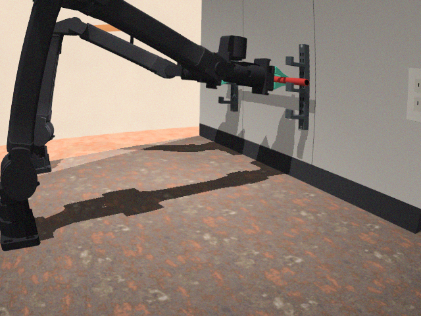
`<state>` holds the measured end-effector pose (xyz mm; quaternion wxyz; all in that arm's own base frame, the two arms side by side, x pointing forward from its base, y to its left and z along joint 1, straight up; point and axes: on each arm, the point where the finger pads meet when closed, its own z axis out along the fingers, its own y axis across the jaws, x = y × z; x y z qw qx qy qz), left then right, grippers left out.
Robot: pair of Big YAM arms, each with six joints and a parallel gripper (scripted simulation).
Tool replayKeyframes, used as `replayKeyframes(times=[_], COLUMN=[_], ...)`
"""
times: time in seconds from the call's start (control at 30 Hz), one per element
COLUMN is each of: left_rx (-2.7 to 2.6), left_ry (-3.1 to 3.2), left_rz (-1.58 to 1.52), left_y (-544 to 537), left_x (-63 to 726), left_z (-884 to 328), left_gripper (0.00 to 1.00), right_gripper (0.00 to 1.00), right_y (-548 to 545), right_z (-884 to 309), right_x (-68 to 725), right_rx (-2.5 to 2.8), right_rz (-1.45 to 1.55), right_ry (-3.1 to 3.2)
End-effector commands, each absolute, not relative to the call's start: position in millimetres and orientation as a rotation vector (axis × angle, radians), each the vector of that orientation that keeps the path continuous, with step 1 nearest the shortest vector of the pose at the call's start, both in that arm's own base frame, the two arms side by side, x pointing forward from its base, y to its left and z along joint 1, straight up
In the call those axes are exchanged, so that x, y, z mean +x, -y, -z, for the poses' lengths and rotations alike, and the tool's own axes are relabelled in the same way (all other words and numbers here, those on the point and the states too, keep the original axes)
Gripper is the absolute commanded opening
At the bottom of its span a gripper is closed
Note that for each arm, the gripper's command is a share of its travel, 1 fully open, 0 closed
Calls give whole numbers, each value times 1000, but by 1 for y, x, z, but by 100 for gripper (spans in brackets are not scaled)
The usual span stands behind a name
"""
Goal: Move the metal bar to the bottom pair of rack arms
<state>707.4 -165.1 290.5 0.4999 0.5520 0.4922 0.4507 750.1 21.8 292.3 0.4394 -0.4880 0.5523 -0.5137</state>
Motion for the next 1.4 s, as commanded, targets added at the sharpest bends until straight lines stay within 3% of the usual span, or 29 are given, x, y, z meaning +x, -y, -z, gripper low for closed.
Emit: replayKeyframes(times=[0.0,1.37], left_rx=[1222,1222], left_ry=[-1111,-1111], left_rz=[-1152,-1152], left_y=[165,148], left_x=[718,721], left_z=[-378,-362], left_gripper=[0,0], right_gripper=[0,0], right_y=[-5,-26], right_z=[-379,-361], right_x=[759,764], right_rx=[-1089,-1089], right_rz=[1344,1344], right_ry=[-1295,-1295])
